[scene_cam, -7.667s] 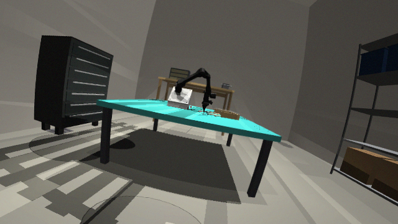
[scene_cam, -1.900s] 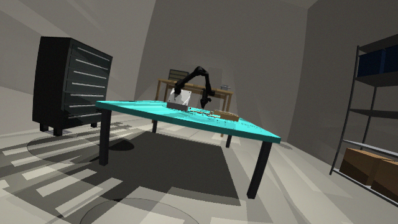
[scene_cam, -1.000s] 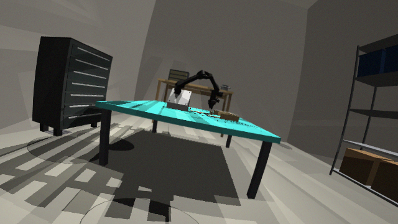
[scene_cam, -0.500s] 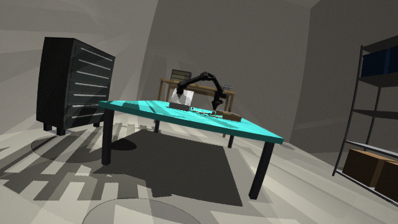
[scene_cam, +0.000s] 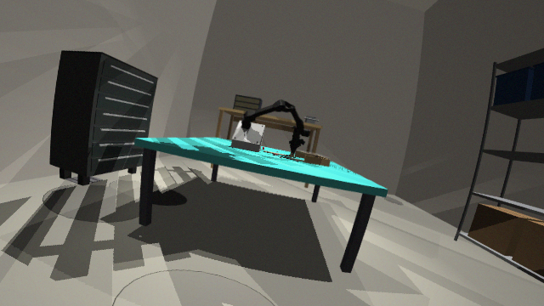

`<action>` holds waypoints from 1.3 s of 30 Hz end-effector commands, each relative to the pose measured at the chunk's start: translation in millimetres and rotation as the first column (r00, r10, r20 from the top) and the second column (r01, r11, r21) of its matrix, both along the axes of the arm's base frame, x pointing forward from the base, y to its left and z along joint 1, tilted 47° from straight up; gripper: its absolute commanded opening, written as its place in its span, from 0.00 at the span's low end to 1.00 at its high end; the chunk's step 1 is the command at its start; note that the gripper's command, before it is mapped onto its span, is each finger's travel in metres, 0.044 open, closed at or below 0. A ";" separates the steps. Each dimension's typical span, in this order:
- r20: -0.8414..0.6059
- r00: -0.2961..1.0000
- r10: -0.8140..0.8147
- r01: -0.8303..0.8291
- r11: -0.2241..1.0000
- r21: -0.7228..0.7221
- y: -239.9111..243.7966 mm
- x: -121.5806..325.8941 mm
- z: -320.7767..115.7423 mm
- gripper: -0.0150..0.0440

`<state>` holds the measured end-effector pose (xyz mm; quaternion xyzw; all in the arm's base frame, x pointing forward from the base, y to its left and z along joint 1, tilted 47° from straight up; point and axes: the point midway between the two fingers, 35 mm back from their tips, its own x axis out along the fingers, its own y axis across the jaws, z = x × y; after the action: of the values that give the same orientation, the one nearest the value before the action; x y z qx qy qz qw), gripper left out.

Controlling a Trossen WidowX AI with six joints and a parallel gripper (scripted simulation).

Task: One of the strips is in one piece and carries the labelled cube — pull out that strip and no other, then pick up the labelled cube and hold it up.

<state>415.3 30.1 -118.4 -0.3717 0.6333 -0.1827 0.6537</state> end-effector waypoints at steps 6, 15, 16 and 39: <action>-0.008 1.000 0.007 -0.007 1.000 -0.007 -10.7 -0.4 -10.4 0.68; -0.001 1.000 -0.002 0.002 1.000 -0.002 -13.0 1.1 -11.2 0.50; -0.001 1.000 -0.002 0.002 1.000 -0.002 -13.0 1.1 -11.2 0.49; -0.009 1.000 0.005 -0.005 1.000 -0.004 0.2 -46.3 14.9 0.25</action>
<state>380.9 27.0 -109.6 -0.3757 0.6347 -0.1816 0.6504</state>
